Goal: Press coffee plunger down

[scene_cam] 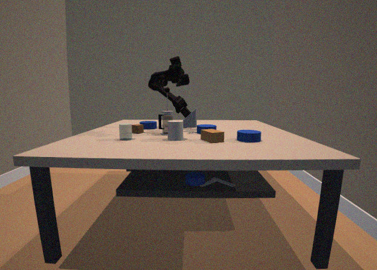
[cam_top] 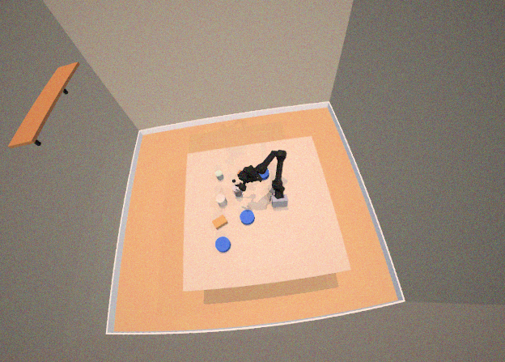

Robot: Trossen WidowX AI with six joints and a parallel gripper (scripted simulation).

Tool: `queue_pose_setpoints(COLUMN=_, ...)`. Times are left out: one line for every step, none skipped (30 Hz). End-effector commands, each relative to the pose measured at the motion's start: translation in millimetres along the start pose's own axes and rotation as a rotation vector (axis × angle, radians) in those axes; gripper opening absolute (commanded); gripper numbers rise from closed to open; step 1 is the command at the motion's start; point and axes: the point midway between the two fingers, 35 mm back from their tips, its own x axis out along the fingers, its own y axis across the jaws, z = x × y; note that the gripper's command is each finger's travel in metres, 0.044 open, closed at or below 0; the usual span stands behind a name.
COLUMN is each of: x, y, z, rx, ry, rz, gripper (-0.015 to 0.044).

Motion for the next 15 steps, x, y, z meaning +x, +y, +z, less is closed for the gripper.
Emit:
queue_pose_setpoints(x=6, y=0, z=-3, rx=-0.006, ry=0.006, rz=-0.003, gripper=0.044)
queue_pose_setpoints(x=7, y=0, z=-3, rx=-0.005, ry=0.006, rz=-0.003, gripper=0.044)
queue_pose_setpoints(x=9, y=0, z=-3, rx=-0.005, ry=0.007, rz=-0.003, gripper=0.044)
queue_pose_setpoints(x=11, y=0, z=-3, rx=-0.005, ry=0.007, rz=-0.003, gripper=0.044)
queue_pose_setpoints(x=12, y=0, z=-3, rx=-0.005, ry=0.007, rz=-0.002, gripper=0.044)
queue_pose_setpoints(x=14, y=0, z=-3, rx=-0.005, ry=0.007, rz=-0.002, gripper=0.044)
queue_pose_setpoints(x=15, y=0, z=-3, rx=-0.005, ry=0.007, rz=-0.002, gripper=0.044)
queue_pose_setpoints(x=17, y=0, z=-3, rx=-0.005, ry=0.007, rz=-0.002, gripper=0.044)
queue_pose_setpoints(x=19, y=0, z=-3, rx=-0.005, ry=0.007, rz=-0.003, gripper=0.044)
queue_pose_setpoints(x=20, y=0, z=-3, rx=-0.004, ry=0.007, rz=-0.003, gripper=0.044)
queue_pose_setpoints(x=22, y=0, z=-3, rx=-0.004, ry=0.007, rz=-0.003, gripper=0.044)
queue_pose_setpoints(x=23, y=0, z=-3, rx=-0.004, ry=0.006, rz=-0.003, gripper=0.044)
queue_pose_setpoints(x=25, y=0, z=-3, rx=-0.004, ry=0.006, rz=-0.003, gripper=0.044)
queue_pose_setpoints(x=27, y=-1, z=-3, rx=-0.004, ry=0.006, rz=-0.004, gripper=0.044)
queue_pose_setpoints(x=28, y=-1, z=-3, rx=-0.004, ry=0.005, rz=-0.004, gripper=0.044)
